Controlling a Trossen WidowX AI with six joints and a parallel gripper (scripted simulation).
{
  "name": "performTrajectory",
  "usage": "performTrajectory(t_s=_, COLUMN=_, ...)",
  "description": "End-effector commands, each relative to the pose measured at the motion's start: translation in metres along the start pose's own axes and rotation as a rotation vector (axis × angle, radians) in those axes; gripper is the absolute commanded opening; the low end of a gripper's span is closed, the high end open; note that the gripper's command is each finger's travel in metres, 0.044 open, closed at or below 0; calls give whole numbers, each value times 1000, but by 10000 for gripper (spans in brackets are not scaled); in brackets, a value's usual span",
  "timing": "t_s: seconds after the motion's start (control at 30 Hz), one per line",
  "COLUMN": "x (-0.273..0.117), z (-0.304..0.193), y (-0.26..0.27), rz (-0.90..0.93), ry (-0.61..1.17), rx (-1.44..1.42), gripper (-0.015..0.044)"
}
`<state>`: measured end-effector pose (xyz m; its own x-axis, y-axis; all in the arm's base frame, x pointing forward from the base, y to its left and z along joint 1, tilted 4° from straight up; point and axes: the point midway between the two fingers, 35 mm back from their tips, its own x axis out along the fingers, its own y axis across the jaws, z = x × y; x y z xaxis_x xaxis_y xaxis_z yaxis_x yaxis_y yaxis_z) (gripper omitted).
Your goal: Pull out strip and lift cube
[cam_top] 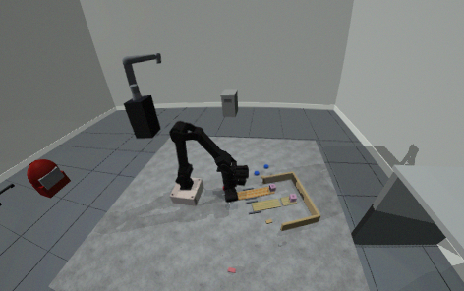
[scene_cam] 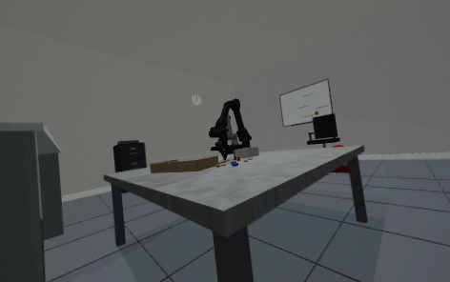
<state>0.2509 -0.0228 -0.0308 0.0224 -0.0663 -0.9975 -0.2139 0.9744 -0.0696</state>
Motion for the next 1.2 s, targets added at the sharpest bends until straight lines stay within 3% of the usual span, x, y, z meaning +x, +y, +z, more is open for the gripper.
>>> performTrajectory(t_s=0.0, x=5, z=-16, y=2, rz=6, ry=37, rx=-4, gripper=0)
performTrajectory(t_s=1.17, x=4, z=-61, y=2, rz=5, ry=41, rx=-4, gripper=0)
